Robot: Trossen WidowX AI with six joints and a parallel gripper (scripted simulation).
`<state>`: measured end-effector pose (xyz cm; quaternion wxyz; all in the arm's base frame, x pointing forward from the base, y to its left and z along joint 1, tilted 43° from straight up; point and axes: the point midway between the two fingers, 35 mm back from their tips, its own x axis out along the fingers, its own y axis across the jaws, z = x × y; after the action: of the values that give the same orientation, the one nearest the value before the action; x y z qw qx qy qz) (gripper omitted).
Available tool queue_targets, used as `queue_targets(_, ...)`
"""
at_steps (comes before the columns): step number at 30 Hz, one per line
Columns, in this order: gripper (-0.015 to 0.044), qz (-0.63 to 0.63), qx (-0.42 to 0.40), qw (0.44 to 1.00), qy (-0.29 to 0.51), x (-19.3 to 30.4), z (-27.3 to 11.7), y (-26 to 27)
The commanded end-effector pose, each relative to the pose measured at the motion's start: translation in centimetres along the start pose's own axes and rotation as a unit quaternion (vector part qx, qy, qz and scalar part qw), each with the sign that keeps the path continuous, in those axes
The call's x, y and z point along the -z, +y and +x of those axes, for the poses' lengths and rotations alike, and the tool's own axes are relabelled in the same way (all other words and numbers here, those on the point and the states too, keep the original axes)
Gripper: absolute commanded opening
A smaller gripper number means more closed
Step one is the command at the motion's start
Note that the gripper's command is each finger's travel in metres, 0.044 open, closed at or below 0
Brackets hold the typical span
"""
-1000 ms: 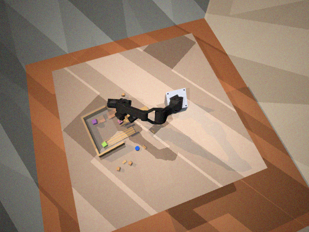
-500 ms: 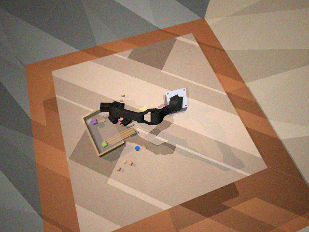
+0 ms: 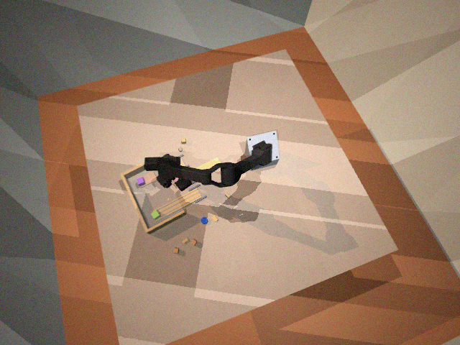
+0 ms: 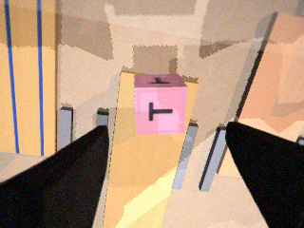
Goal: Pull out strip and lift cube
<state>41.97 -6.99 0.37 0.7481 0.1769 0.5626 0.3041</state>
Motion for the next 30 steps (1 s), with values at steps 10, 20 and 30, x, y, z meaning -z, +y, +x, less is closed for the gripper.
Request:
queue_targets(10,0.0250,0.002,-0.003,1.000,-0.001,-0.1,2.3,0.1)
queue_targets(20,0.0250,0.002,-0.003,1.000,-0.001,-0.1,3.9,0.1)
queue_targets(30,0.0224,0.000,-0.002,1.000,0.001,-0.1,4.5,0.1)
